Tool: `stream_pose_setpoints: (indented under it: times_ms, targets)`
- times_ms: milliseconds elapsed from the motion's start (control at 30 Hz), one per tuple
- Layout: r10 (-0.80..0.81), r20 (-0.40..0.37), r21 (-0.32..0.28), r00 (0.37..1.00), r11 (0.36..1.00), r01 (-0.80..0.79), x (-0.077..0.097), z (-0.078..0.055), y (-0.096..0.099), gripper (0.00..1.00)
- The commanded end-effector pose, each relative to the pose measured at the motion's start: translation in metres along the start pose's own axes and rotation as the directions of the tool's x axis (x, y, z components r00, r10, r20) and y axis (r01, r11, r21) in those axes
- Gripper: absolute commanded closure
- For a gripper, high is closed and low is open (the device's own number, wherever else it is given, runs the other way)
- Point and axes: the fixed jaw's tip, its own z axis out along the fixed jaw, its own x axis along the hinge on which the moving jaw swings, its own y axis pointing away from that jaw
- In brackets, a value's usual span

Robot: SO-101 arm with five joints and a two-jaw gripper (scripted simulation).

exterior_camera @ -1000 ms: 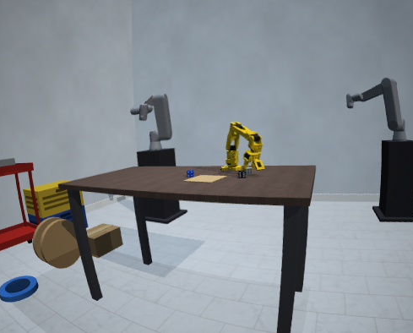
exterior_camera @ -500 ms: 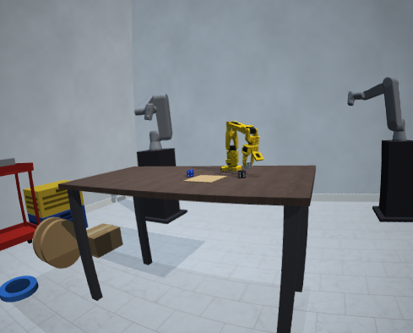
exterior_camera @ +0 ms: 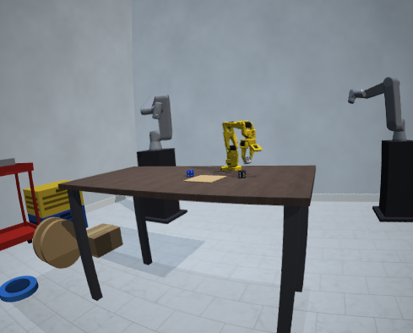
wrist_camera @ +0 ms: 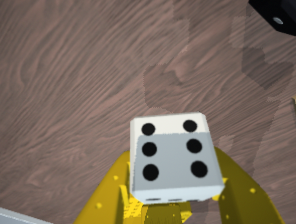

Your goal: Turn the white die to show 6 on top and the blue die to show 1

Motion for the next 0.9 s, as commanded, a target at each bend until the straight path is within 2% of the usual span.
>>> stream_pose_setpoints:
  times_ms: [0, 600, 733, 867]
  targets:
    - [-0.003, 0.047, -0.005, 0.999, 1.000, 0.003, -0.0032, -0.0057, 0.0022, 1.00]
    - [-0.003, 0.050, -0.005, 0.999, 1.000, 0.003, -0.0034, -0.0056, 0.0022, 1.00]
    - [-0.003, 0.082, -0.007, 0.997, 1.000, 0.004, -0.0054, -0.0050, 0.0020, 1.00]
    - [-0.002, 0.151, -0.012, 0.988, 1.000, 0.004, -0.0096, -0.0039, 0.0017, 1.00]
